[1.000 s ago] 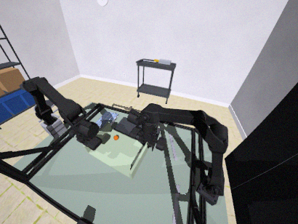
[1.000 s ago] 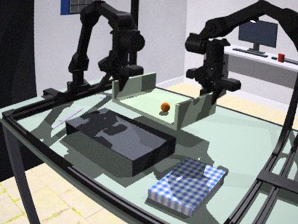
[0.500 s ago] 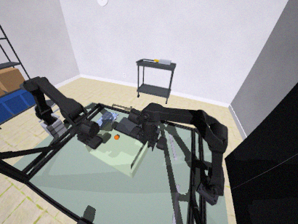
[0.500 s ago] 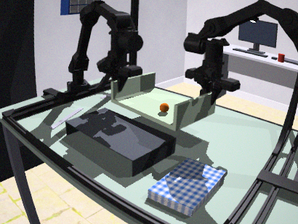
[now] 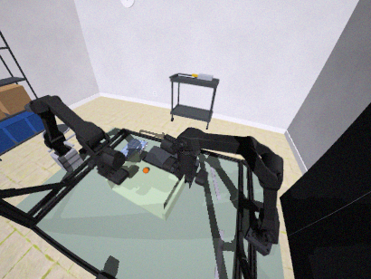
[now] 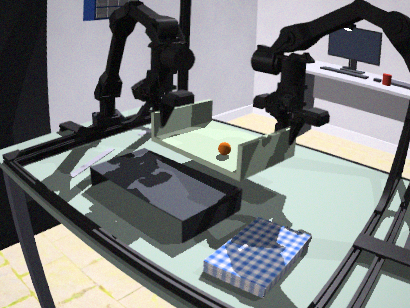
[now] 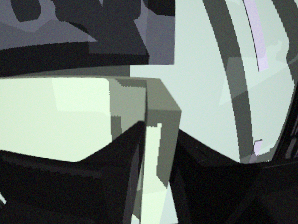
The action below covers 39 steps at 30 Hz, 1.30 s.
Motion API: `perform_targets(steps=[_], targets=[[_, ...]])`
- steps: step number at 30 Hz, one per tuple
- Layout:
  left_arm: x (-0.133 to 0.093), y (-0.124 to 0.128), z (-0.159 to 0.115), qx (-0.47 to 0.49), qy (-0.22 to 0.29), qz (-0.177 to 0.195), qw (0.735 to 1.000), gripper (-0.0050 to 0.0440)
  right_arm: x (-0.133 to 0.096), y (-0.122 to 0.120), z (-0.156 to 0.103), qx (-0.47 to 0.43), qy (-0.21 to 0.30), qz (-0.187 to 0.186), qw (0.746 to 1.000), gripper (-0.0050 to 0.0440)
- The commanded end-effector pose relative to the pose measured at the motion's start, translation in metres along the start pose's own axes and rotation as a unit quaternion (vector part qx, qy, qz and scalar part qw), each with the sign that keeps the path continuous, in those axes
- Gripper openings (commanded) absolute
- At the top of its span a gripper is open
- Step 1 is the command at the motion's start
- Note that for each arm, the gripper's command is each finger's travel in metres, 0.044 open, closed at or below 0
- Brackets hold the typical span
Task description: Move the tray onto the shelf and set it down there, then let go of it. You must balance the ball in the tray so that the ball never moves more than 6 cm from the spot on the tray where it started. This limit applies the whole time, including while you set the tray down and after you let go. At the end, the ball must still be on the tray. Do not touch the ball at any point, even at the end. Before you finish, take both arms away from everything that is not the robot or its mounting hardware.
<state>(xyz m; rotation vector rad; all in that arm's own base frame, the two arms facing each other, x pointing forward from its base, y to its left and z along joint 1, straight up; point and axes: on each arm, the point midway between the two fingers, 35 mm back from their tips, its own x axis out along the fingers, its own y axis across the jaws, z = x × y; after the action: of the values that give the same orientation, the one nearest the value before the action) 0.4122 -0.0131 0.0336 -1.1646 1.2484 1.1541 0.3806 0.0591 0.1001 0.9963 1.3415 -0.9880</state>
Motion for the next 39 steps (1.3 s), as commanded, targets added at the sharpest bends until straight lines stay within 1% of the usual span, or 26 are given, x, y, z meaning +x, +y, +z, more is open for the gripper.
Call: perform_targets(steps=[1,3,6,12,15,20,23,29,32,37,39], targets=[[0.000,0.000,0.003,-0.001,-0.009,0.000,1.000,0.0020,-0.003,0.000,0.003,-0.001,-0.009,0.001,1.000,0.0020],[0.002,0.000,0.003,-0.001,-0.020,0.000,1.000,0.0020,-0.005,0.000,0.003,-0.001,-0.020,0.000,1.000,0.0020],[-0.001,0.000,0.005,-0.001,-0.007,0.000,1.000,0.0020,-0.003,0.000,0.006,-0.001,-0.007,0.001,1.000,0.0020],[-0.001,0.000,0.006,-0.001,-0.005,0.001,1.000,0.0020,-0.002,0.000,0.006,-0.001,-0.004,0.001,1.000,0.0020],[-0.003,0.000,0.008,-0.001,0.006,0.000,1.000,0.0020,-0.001,0.000,0.008,-0.001,0.006,0.001,1.000,0.0020],[0.002,0.000,0.009,-0.001,-0.021,-0.001,1.000,0.0020,-0.005,0.000,0.009,-0.001,-0.021,0.000,1.000,0.0020],[-0.001,0.000,0.011,-0.001,-0.008,0.000,1.000,0.0020,-0.003,0.000,0.011,-0.001,-0.008,0.001,1.000,0.0020],[-0.001,0.000,0.012,-0.001,-0.005,0.001,1.000,0.0020,-0.002,0.000,0.012,-0.001,-0.005,0.001,1.000,0.0020],[-0.003,0.000,0.013,-0.001,0.006,0.000,1.000,0.0020,-0.001,0.000,0.014,-0.001,0.006,0.000,1.000,0.0020],[0.002,0.000,0.015,-0.001,-0.021,-0.001,1.000,0.0020,-0.005,0.000,0.015,-0.001,-0.021,0.000,1.000,0.0020],[0.000,0.000,0.016,-0.001,-0.014,0.000,1.000,0.0020,-0.004,0.000,0.016,-0.001,-0.014,0.000,1.000,0.0020]])
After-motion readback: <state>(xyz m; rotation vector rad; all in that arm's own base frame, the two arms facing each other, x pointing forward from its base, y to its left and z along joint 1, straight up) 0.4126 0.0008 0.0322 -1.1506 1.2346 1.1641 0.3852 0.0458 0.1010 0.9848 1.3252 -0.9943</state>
